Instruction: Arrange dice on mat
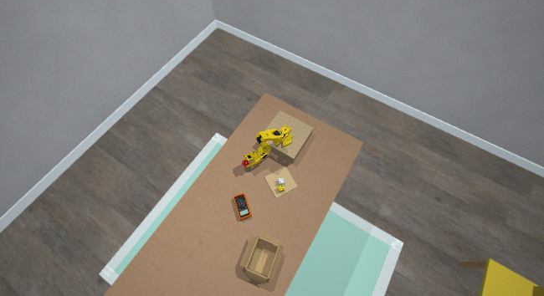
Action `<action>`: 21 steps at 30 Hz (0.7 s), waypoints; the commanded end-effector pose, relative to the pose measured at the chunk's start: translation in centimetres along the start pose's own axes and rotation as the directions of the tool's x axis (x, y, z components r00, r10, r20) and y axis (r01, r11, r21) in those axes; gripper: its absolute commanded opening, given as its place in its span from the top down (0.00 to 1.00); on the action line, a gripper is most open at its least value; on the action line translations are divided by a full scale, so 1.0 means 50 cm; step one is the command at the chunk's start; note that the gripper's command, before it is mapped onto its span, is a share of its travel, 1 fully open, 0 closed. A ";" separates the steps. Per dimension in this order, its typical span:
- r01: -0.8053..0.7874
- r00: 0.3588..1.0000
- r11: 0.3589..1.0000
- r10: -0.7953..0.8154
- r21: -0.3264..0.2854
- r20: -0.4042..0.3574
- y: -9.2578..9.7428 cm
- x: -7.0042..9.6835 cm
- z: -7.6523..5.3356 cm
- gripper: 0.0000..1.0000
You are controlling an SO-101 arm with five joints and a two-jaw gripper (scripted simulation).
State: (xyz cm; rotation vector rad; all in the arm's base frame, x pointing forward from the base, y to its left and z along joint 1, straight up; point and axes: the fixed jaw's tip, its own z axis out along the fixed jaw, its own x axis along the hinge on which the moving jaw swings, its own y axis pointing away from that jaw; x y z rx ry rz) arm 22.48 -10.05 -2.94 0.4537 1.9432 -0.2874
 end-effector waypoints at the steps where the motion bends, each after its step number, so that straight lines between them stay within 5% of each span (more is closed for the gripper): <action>1: 0.003 1.000 1.000 -0.003 0.009 0.006 -0.005 0.002 0.001 1.00; 21: 0.003 1.000 1.000 -0.003 0.009 0.006 -0.005 0.015 0.007 1.00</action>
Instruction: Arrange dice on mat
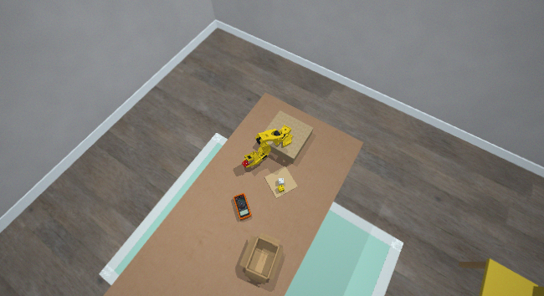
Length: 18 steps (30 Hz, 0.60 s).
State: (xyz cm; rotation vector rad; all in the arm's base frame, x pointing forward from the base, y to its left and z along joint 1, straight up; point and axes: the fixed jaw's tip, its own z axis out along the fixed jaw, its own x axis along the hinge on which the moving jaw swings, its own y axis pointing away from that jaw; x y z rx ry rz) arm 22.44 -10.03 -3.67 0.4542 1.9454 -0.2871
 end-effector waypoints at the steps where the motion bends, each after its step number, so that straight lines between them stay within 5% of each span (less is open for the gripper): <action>1: 0.003 1.000 1.000 -0.003 0.009 0.009 -0.005 0.003 0.003 1.00; 18: 0.003 1.000 1.000 -0.003 0.009 0.009 -0.005 0.014 0.007 1.00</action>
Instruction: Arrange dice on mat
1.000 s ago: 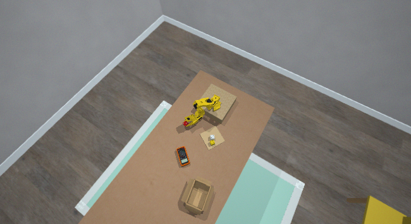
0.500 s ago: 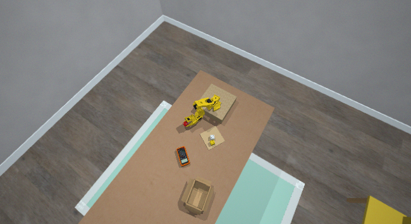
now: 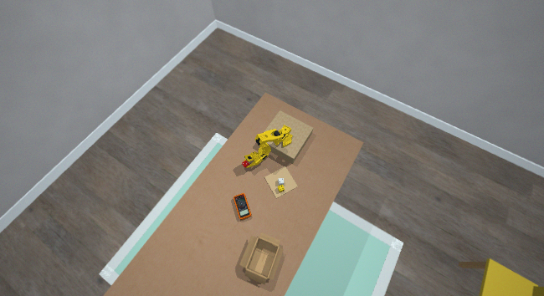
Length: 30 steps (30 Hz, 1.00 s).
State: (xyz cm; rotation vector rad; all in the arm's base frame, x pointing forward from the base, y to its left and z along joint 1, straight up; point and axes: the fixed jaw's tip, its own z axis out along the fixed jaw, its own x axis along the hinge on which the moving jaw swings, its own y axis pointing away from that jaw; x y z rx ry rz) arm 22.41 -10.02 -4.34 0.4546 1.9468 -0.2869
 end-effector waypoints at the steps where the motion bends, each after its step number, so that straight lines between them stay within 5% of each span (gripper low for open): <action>1: 0.003 1.000 1.000 -0.003 0.009 0.010 -0.005 0.003 0.003 1.00; 30: 0.003 1.000 1.000 -0.003 0.009 0.010 -0.005 0.020 0.010 1.00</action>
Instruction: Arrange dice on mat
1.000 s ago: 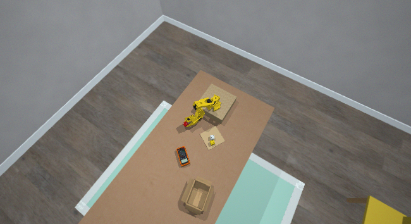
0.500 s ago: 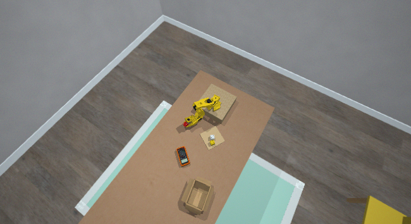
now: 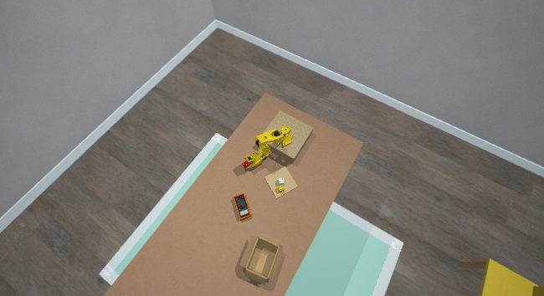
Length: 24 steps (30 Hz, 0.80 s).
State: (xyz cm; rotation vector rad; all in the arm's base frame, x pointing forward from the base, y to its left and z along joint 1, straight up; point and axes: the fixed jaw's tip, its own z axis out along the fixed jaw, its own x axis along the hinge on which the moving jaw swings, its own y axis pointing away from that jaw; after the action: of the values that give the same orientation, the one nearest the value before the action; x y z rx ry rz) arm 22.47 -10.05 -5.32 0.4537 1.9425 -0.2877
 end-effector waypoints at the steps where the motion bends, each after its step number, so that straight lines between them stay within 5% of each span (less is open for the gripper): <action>1: 0.003 1.000 1.000 -0.003 0.009 0.006 -0.005 0.003 0.001 1.00; 24: 0.003 1.000 1.000 -0.003 0.009 0.006 -0.005 0.018 0.007 1.00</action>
State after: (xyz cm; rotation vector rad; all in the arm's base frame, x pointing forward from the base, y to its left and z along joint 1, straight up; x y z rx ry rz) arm 22.40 -10.02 -6.19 0.4546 1.9463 -0.2871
